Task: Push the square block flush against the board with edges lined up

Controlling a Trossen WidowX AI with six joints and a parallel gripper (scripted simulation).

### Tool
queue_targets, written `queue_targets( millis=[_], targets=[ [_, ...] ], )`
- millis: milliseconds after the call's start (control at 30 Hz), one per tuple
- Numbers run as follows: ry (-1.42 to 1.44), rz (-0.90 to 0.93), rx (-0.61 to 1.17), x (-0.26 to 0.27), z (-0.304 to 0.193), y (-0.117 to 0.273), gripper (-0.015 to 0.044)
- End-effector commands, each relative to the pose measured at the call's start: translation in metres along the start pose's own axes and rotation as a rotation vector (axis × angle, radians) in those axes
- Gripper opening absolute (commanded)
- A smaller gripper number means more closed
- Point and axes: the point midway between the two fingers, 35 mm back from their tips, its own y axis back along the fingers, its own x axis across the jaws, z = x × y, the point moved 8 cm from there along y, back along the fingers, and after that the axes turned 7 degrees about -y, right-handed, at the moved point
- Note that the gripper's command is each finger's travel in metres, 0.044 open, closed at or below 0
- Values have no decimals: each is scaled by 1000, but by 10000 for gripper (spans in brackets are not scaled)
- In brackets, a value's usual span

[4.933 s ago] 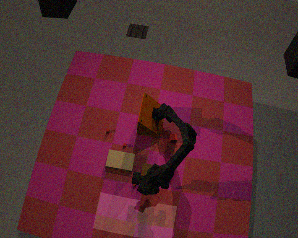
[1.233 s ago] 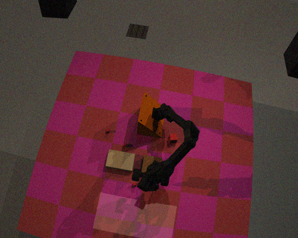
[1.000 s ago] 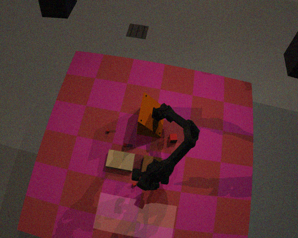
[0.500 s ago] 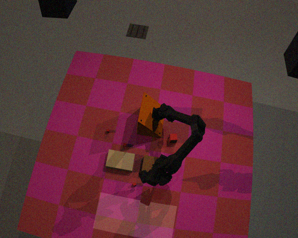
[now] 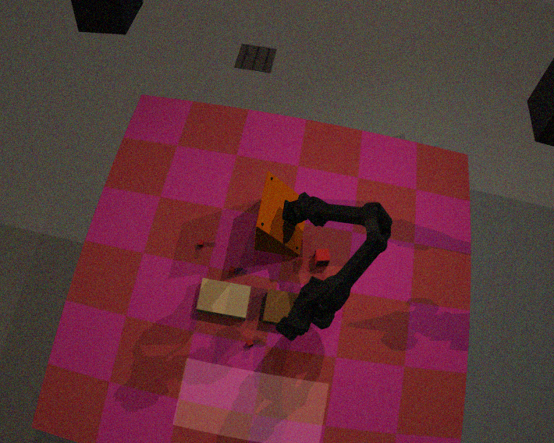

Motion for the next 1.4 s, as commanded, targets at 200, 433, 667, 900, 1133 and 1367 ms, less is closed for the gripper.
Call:
queue_targets(
  millis=[200, 433, 667, 900, 1133, 1367],
  targets=[
    [356, 7, -3, 32, -3, -2, 0],
    [512, 9, -3, 45, -5, -3, 0],
    [512, 8, -3, 44, -5, -31, 0],
    [513, 10, -6, 46, -5, -58, 0],
    [513, 9, -5, 41, -11, -58, 0],
    [512, 8, -3, 34, -19, -58, 0]
  ],
)
